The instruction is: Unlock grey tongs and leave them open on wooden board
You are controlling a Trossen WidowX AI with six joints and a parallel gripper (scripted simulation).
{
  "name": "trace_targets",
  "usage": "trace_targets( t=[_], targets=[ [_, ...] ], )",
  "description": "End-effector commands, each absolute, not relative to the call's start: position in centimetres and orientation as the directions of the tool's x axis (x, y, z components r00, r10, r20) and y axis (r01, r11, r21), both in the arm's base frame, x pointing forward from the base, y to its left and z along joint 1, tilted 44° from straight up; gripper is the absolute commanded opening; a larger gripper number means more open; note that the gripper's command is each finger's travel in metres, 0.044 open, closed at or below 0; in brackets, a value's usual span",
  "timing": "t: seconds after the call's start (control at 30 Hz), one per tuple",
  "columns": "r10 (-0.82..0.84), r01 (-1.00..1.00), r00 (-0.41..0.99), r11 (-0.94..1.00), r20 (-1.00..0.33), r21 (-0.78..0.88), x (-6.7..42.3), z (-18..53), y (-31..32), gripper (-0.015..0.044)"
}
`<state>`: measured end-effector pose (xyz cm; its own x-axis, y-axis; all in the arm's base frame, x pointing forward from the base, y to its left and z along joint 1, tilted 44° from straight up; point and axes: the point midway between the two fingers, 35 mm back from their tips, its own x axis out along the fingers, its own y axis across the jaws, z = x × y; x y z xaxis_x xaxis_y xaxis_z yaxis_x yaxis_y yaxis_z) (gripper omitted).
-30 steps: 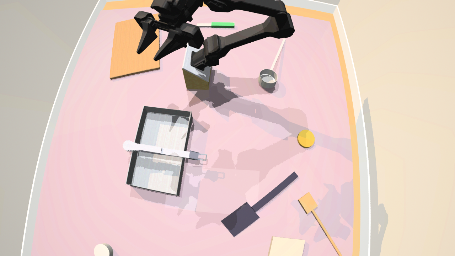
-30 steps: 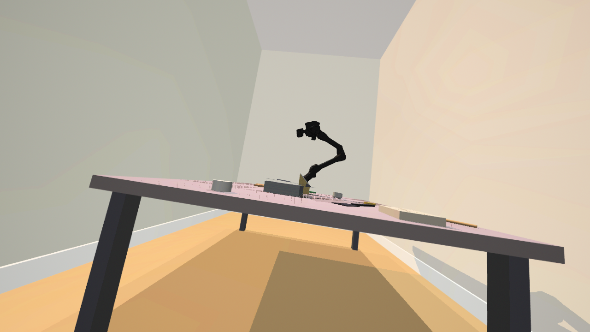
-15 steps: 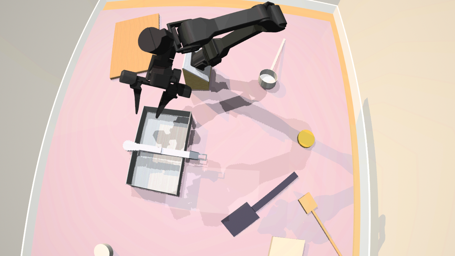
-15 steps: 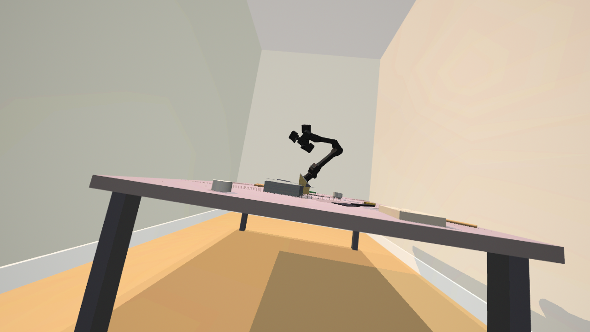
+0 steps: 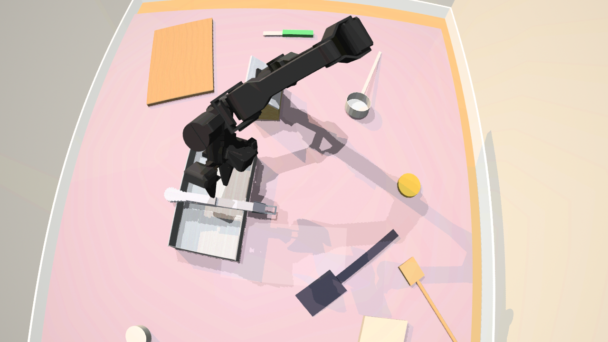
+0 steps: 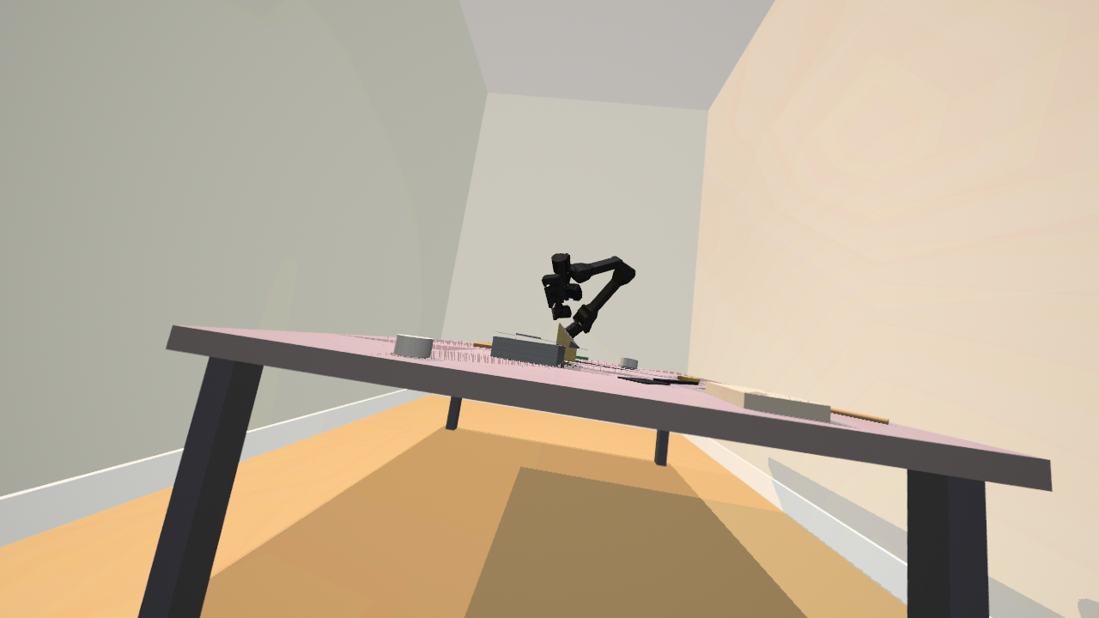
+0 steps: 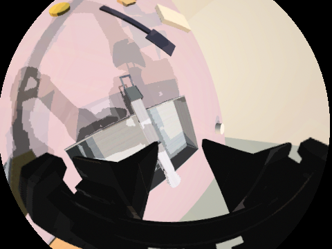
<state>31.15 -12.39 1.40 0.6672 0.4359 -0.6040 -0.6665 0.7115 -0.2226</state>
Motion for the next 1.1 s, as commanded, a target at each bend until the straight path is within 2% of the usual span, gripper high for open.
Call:
trace_targets(
  t=[0.0, 1.07],
  targets=[
    [0.535, -0.821, 0.562, 0.451, -0.631, -0.349, 30.7, -2.2, -7.8, 0.0260],
    [0.534, -0.823, 0.559, 0.448, -0.635, -0.348, 32.0, -3.9, -6.9, 0.0260]
  ],
)
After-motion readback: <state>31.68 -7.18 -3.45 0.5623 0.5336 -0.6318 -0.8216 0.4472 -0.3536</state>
